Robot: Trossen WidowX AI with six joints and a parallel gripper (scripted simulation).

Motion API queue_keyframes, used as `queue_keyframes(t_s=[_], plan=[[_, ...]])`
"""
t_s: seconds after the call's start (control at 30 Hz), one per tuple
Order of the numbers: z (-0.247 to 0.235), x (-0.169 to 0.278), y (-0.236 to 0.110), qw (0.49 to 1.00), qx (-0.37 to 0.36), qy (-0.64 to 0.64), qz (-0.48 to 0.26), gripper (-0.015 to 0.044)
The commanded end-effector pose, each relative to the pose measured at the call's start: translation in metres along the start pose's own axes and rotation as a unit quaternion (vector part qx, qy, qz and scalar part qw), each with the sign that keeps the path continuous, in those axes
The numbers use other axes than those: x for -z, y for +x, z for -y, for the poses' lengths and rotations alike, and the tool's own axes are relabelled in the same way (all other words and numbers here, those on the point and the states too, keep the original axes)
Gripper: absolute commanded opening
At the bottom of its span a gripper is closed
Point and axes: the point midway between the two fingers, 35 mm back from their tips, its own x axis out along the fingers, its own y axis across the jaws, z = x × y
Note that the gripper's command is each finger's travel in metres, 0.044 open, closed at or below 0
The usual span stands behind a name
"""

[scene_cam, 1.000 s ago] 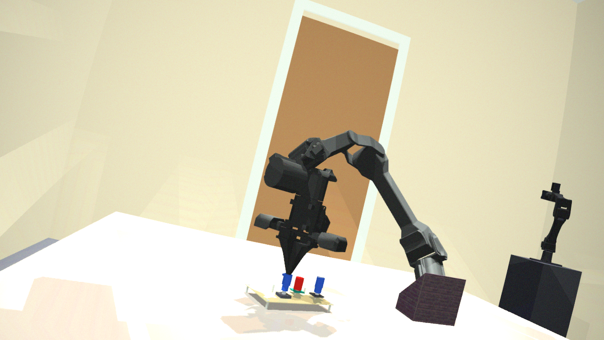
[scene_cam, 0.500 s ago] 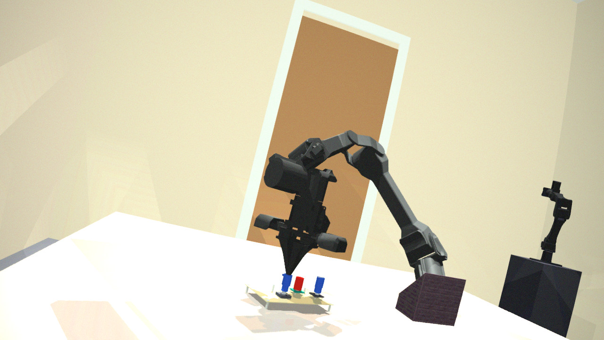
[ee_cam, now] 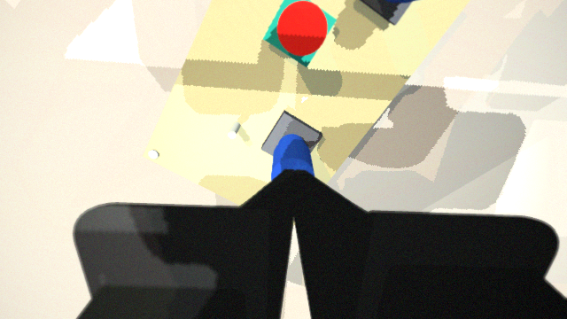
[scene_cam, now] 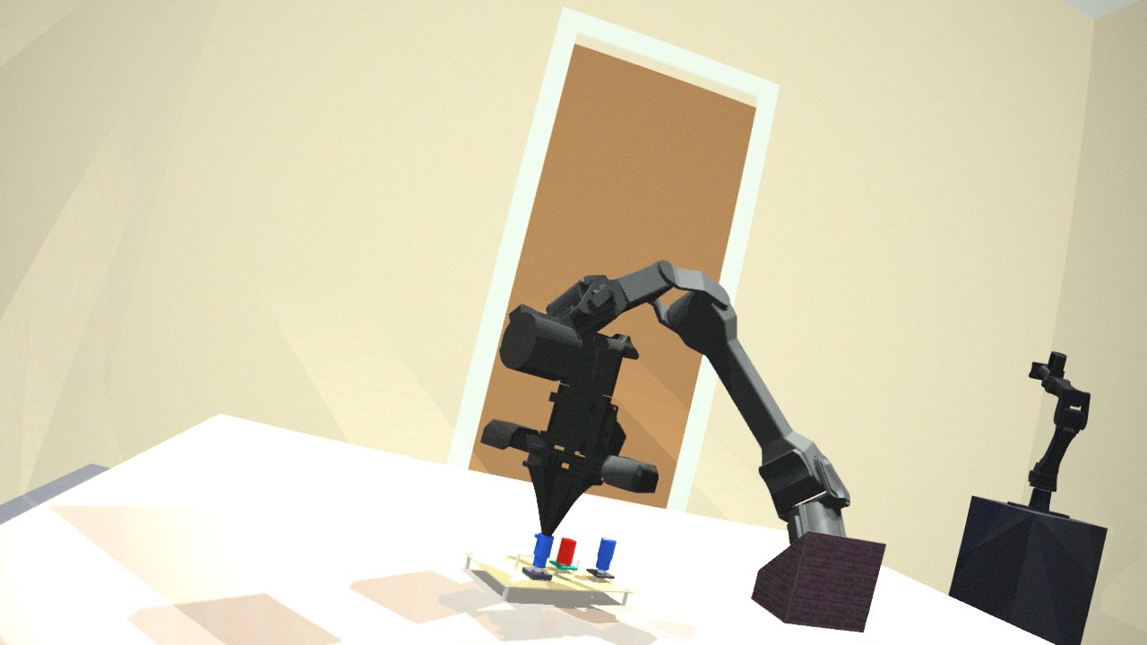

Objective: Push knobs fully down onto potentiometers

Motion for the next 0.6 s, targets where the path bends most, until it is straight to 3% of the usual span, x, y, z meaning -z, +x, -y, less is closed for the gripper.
queue_keyframes(t_s=[0.0, 0.57], plan=[[-0.0042, -0.0009, 0.0221, 1.0, 0.003, 0.012, 0.014, 0.0], [-0.0043, -0.0007, 0.0213, 1.0, 0.003, 0.012, 0.014, 0.0]])
